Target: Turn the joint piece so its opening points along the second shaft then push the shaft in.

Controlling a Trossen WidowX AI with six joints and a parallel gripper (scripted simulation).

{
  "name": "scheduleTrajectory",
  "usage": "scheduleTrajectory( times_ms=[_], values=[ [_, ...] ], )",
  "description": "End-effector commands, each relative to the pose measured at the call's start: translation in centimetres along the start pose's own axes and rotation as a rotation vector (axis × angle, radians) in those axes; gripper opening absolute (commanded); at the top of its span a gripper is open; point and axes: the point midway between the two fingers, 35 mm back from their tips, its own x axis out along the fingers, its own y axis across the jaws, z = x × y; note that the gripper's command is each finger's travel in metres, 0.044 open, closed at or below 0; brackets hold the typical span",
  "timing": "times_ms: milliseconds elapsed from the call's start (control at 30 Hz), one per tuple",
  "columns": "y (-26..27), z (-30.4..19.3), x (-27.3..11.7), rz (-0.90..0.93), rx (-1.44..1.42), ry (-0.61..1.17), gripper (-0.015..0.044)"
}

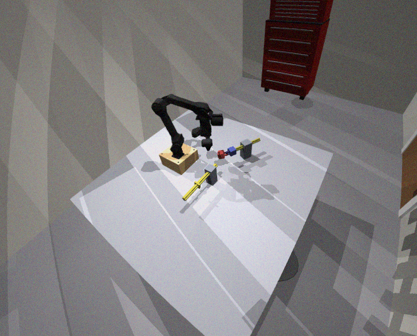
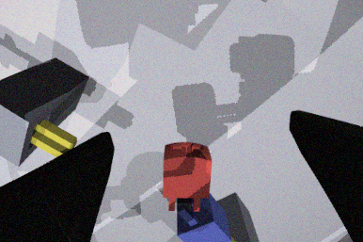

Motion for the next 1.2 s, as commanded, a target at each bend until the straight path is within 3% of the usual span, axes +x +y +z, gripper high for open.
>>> scheduleTrajectory(
  times_ms=[0, 267, 800, 1167],
  values=[
    [0.1, 0.1, 0.3, 0.004, 0.115, -0.005, 0.0440],
    [0.1, 0.1, 0.6, 0.004, 0.160, -0.005, 0.0440],
    [0.3, 0.2, 8.1, -0.004, 0.155, -0.006, 0.0440],
    [0.7, -2.3, 8.1, -0.004, 0.155, -0.004, 0.0440]
  ],
)
